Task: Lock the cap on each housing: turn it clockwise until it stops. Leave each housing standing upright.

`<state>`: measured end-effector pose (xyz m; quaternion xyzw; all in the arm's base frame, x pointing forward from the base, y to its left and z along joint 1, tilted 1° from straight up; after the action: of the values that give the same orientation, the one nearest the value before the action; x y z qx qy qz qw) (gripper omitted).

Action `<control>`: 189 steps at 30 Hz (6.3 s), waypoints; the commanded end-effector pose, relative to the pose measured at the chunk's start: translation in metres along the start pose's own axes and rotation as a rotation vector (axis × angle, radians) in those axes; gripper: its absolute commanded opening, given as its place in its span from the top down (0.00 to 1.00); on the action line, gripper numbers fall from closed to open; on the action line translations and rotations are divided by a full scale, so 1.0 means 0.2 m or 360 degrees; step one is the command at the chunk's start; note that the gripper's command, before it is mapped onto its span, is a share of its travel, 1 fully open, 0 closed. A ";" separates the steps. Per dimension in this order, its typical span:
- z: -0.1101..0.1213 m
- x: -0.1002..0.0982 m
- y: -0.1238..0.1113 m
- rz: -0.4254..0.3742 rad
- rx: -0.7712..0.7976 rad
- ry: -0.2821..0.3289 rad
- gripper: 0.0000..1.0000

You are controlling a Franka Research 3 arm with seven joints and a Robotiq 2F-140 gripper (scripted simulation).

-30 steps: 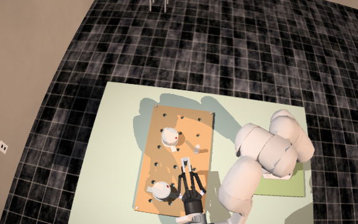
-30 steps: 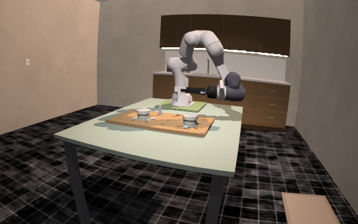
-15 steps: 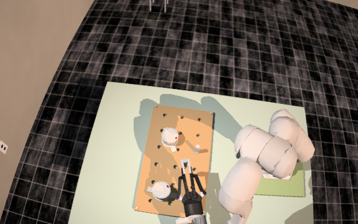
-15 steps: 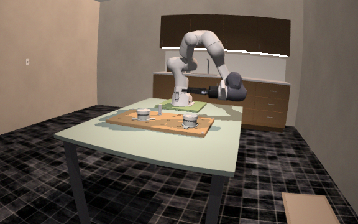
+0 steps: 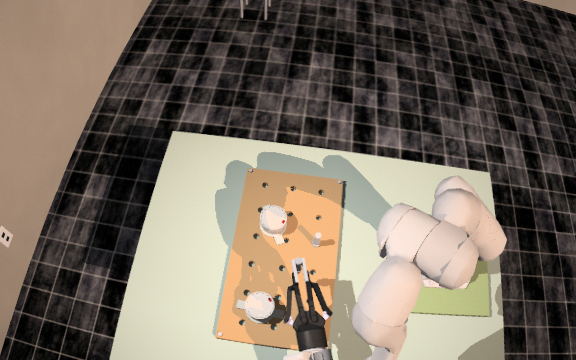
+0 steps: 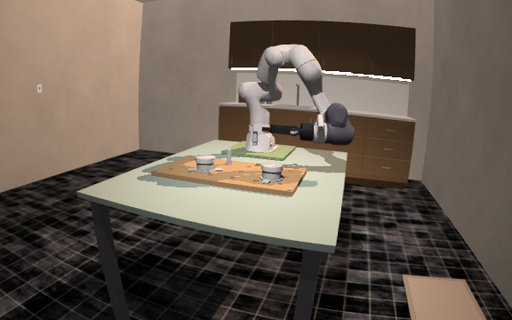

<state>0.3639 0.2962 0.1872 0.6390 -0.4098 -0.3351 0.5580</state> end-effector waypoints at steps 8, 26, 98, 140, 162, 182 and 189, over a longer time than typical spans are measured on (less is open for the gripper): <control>0.00 -0.02 0.01 0.0013 -0.0004 -0.0005 0.90; 0.00 -0.04 0.01 0.0013 -0.0004 -0.0005 0.90; 0.03 -0.04 -0.16 0.0013 -0.0004 -0.0005 0.90; 0.06 -0.05 -0.40 0.0013 -0.0004 -0.0005 0.90; 0.07 -0.05 -0.48 0.0013 -0.0004 -0.0005 0.90; 0.08 -0.05 -0.51 0.0013 -0.0004 -0.0005 0.90; 0.08 -0.05 -0.52 0.0013 -0.0004 -0.0005 0.90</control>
<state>0.3597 0.3021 0.0818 0.6331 -0.4116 -0.3386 0.5613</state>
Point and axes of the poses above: the point where the finger pads meet when closed, its own x axis out along the fingers, its own z axis across the jaws, y = z × x, the point moved 9 cm from there along -x, back along the fingers, and after that the axes turned 8 degrees about x, right-handed, at the moved point
